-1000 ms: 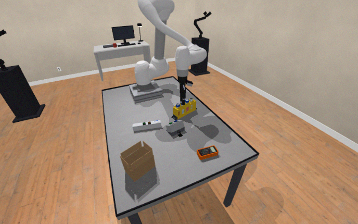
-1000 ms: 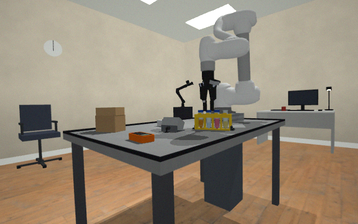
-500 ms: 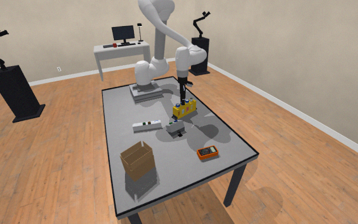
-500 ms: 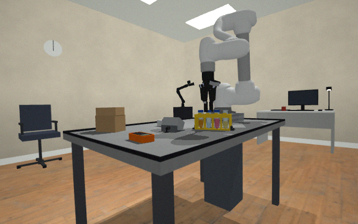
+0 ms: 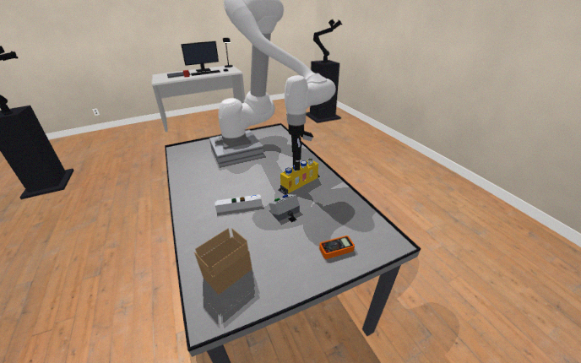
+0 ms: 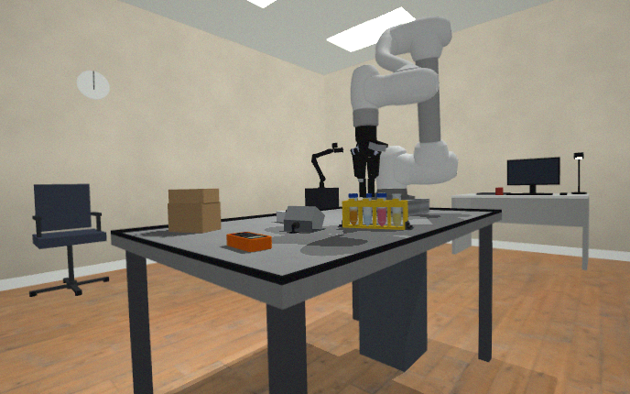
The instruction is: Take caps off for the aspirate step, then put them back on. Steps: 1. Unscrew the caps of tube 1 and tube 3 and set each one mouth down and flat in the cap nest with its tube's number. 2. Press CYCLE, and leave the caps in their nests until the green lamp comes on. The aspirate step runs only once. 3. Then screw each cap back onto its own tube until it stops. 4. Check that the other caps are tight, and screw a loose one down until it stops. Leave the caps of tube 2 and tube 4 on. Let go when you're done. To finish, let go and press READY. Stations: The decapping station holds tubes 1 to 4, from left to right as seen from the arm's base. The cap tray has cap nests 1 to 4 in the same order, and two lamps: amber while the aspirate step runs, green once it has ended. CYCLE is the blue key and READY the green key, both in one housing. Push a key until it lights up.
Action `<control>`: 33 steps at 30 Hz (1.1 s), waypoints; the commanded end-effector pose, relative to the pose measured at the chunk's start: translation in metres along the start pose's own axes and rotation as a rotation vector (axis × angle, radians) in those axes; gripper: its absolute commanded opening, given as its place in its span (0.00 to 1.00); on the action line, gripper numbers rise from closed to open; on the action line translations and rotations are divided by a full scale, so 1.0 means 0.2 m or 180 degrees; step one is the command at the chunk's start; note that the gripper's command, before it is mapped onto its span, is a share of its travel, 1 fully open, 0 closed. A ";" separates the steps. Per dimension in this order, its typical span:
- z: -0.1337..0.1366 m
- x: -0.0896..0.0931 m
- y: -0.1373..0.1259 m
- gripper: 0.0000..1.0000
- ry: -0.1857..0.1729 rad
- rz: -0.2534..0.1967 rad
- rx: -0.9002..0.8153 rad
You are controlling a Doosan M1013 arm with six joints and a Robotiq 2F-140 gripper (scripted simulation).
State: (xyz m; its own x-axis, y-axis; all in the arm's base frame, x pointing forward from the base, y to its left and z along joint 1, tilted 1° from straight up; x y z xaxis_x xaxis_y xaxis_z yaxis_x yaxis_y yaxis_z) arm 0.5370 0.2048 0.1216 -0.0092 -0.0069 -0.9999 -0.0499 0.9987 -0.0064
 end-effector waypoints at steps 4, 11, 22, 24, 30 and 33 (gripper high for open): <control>0.00 0.00 0.00 0.30 -0.0003 0.0002 -0.0921; 0.00 0.00 0.00 0.30 -0.0004 0.0001 -0.2035; 0.00 0.00 0.00 0.30 -0.0004 0.0001 -0.3300; 0.00 -0.01 0.00 0.30 -0.0004 0.0001 -0.3300; 0.00 -0.01 0.00 0.41 -0.0004 0.0000 -0.3300; 0.00 -0.01 0.00 0.41 -0.0004 0.0001 -0.3300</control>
State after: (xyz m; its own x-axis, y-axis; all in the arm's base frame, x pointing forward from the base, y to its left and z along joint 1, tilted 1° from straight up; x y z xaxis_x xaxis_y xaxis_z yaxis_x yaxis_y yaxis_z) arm 0.5369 0.2049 0.1221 -0.0090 -0.0071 -0.9999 -0.8849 0.4658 0.0046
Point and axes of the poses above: the point where the finger pads meet when closed, its own x axis out along the fingers, its own z axis across the jaws, y = z × x, the point moved 6 cm from there along -x, back along the fingers, and after that the axes turned 15 degrees about -x, right-handed, at the moved point
